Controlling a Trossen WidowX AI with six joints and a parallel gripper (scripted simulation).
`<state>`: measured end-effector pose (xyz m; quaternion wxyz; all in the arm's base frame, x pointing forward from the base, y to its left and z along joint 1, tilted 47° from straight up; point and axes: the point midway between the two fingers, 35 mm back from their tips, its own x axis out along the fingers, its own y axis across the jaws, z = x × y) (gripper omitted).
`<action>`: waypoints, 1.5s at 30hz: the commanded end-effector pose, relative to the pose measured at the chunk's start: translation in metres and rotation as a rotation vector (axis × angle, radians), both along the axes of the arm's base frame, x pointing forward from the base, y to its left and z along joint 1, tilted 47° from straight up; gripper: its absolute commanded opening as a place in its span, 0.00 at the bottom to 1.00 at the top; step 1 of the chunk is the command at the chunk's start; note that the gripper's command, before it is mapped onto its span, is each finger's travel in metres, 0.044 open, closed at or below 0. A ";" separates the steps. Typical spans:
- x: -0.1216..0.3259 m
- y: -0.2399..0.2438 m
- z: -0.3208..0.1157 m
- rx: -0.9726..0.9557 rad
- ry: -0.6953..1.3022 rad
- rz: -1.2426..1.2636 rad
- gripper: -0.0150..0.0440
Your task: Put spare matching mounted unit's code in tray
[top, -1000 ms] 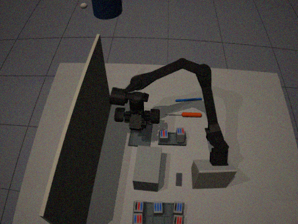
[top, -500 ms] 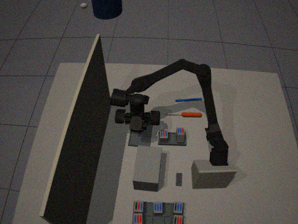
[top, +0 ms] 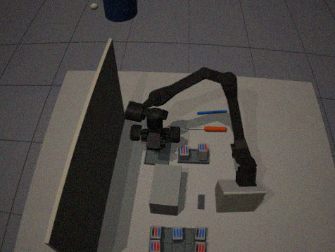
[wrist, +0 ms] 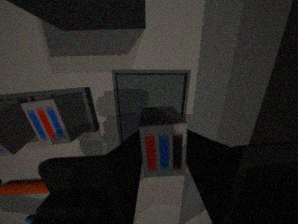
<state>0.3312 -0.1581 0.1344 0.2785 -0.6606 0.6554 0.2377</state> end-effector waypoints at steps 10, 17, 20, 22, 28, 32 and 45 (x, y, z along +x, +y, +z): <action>-0.004 -0.008 -0.010 0.001 0.012 0.003 0.25; -0.006 -0.013 -0.014 -0.001 0.012 0.003 0.25; -0.006 -0.015 -0.015 -0.002 0.012 0.003 0.25; -0.007 -0.016 -0.016 -0.003 0.012 0.003 0.25; -0.007 -0.019 -0.018 -0.005 0.012 0.003 0.25; -0.007 -0.019 -0.018 -0.005 0.012 0.003 0.25; -0.006 -0.019 -0.015 -0.009 0.003 -0.001 0.83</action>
